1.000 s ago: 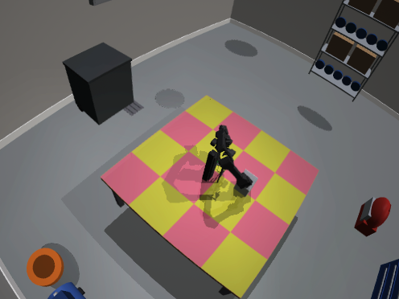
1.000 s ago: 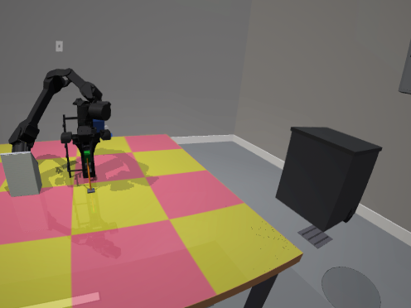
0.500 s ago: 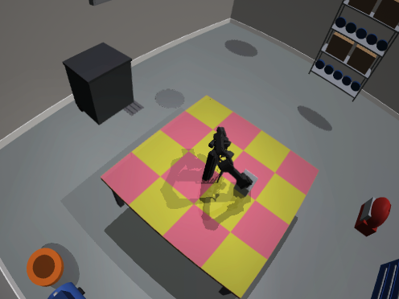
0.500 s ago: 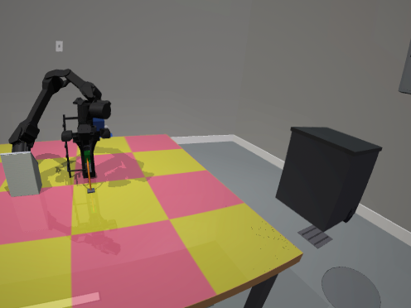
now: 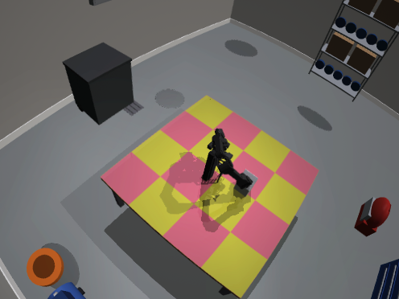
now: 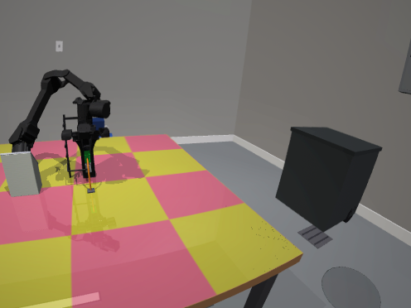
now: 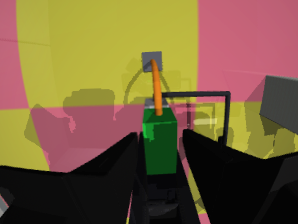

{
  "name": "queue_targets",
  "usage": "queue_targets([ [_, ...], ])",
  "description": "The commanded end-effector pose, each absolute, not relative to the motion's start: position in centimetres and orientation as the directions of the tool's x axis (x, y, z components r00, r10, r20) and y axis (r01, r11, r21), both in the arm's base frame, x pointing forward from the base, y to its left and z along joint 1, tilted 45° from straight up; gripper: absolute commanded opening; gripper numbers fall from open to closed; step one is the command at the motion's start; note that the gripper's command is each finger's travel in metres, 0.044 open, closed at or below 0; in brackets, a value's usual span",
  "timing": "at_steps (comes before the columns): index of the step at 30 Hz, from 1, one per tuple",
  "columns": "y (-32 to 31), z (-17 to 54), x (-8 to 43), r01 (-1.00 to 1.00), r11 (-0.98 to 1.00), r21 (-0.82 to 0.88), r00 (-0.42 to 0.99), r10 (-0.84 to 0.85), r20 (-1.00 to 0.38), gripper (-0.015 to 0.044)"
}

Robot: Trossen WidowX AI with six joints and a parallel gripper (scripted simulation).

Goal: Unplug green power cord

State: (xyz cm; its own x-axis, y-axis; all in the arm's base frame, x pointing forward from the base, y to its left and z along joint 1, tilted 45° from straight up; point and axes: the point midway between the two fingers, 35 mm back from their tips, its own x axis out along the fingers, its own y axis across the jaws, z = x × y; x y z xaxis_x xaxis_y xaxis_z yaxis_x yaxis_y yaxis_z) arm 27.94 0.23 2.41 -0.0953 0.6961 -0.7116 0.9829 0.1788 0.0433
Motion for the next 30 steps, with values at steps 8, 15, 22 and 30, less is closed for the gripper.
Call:
queue_targets([
  [8, 1.1, 1.7, 27.8, 0.984, 0.175, 0.043, -0.093, 0.698, -0.710, 0.0160],
  [15, 0.9, 1.9, 27.9, 0.983, 0.180, 0.046, -0.094, 0.696, -0.712, 0.0035],
  [22, 0.8, 1.9, 27.9, 0.983, 0.180, 0.046, -0.094, 0.696, -0.712, 0.0000],
  [30, 0.0, 1.1, 28.2, 0.983, 0.179, 0.045, -0.093, 0.695, -0.713, 0.0000],
])
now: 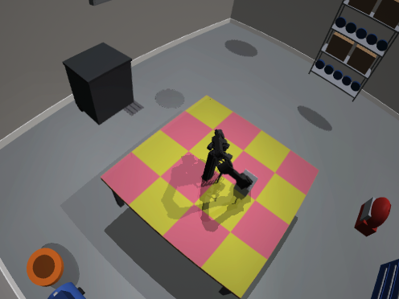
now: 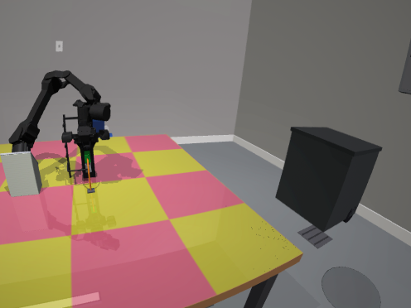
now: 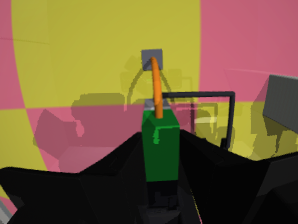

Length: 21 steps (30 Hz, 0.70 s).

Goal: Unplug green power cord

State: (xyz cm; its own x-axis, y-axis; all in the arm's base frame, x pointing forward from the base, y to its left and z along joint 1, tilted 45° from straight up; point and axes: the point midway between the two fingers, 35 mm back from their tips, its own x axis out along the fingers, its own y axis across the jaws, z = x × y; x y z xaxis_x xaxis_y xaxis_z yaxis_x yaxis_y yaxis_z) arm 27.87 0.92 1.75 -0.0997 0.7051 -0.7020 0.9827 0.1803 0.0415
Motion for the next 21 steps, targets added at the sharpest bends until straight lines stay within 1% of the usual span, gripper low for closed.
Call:
queue_targets([
  [1, -0.1, 1.0, 28.2, 0.983, 0.178, 0.045, -0.093, 0.695, -0.713, 0.0000],
  [21, -2.6, -0.9, 28.8, 0.983, 0.176, 0.045, -0.092, 0.693, -0.715, 0.0000],
])
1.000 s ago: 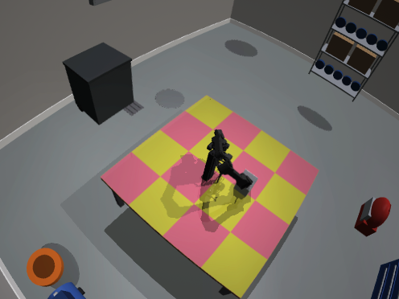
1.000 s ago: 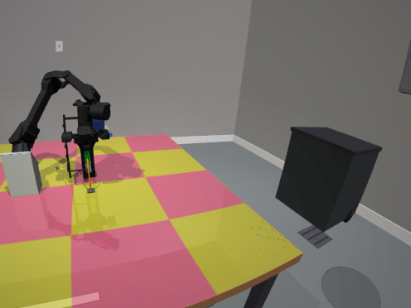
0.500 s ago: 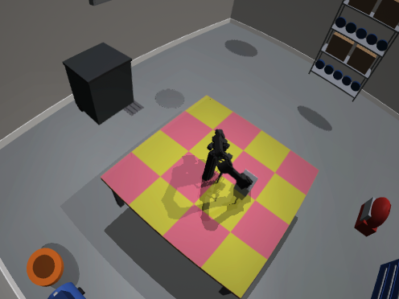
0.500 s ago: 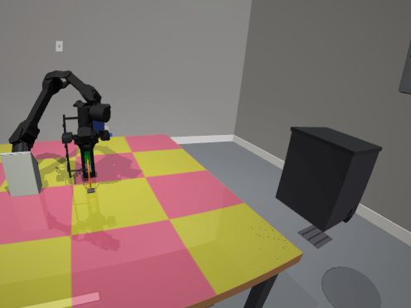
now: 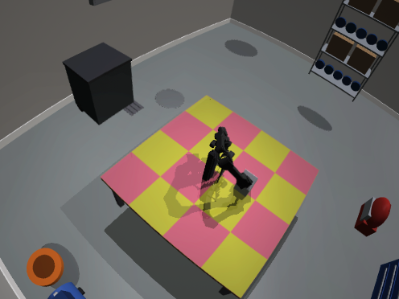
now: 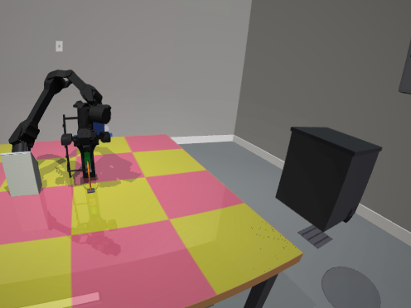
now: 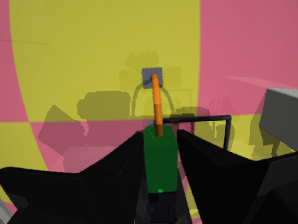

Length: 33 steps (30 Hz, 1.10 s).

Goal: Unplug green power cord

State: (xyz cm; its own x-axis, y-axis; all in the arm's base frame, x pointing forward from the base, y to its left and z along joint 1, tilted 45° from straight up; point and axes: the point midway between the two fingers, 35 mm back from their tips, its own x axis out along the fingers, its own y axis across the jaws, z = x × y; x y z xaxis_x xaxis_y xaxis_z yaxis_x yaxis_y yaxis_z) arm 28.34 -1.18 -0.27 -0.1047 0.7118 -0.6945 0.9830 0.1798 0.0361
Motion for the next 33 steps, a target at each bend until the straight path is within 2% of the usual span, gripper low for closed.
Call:
queue_targets([
  [1, -2.7, -1.0, 28.8, 0.983, 0.176, 0.045, -0.092, 0.693, -0.715, 0.0000],
  [10, -3.9, -1.9, 28.9, 0.984, 0.175, 0.044, -0.091, 0.693, -0.715, 0.0000],
  [23, -3.1, -1.6, 28.7, 0.984, 0.175, 0.044, -0.092, 0.695, -0.713, 0.0341],
  [27, -4.8, -2.6, 29.2, 0.984, 0.174, 0.044, -0.091, 0.694, -0.715, 0.0440],
  [33, -8.1, -4.9, 29.7, 0.984, 0.175, 0.045, -0.090, 0.692, -0.716, 0.0440],
])
